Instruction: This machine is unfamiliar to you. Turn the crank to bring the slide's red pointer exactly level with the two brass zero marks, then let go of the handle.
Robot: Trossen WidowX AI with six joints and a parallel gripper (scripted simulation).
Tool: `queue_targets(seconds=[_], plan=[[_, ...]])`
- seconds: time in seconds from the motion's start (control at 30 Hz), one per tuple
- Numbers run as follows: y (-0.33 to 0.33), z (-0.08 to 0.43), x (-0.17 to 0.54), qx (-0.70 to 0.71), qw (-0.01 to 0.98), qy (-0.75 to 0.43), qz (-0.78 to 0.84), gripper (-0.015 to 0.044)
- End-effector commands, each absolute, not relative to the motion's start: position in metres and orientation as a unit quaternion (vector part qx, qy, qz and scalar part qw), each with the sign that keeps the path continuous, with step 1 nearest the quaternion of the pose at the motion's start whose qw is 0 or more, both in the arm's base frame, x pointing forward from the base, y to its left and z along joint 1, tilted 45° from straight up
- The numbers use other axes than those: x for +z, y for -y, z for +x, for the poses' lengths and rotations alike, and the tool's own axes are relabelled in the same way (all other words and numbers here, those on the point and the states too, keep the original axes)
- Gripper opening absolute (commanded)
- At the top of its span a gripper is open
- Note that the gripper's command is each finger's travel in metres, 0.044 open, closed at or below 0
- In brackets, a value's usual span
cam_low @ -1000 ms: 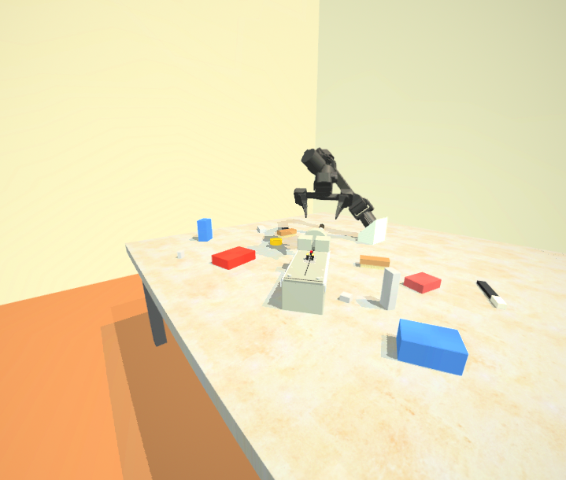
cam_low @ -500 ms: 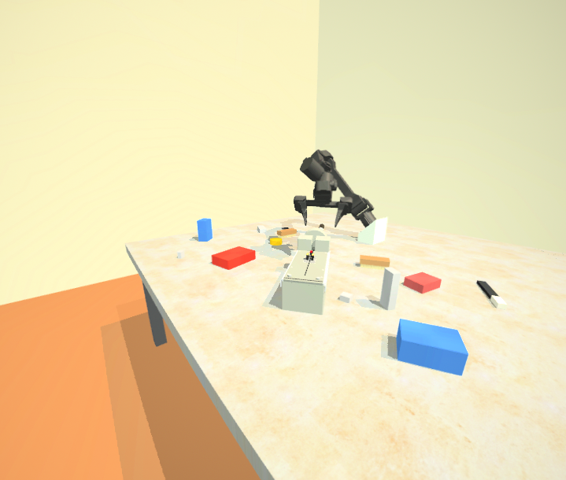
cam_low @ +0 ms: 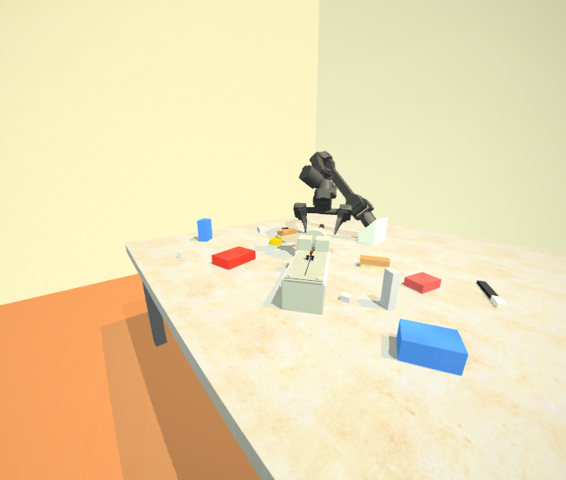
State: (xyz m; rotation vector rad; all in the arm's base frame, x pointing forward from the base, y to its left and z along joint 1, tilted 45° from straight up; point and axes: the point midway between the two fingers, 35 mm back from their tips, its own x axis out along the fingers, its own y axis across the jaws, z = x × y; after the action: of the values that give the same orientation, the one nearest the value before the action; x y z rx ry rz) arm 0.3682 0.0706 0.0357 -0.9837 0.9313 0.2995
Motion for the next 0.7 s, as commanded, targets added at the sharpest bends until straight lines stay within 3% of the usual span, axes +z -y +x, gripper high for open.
queue_targets(seconds=[0.0, 0.1, 0.67], plan=[[-0.0654, 0.3659, 0.0286, 0.141, 0.767, -0.431, -0.454, 0.0440], [-0.0640, 0.3658, 0.0273, 0.141, 0.767, -0.431, -0.454, 0.0440], [-0.0640, 0.3658, 0.0273, 0.141, 0.767, -0.431, -0.454, 0.0000]])
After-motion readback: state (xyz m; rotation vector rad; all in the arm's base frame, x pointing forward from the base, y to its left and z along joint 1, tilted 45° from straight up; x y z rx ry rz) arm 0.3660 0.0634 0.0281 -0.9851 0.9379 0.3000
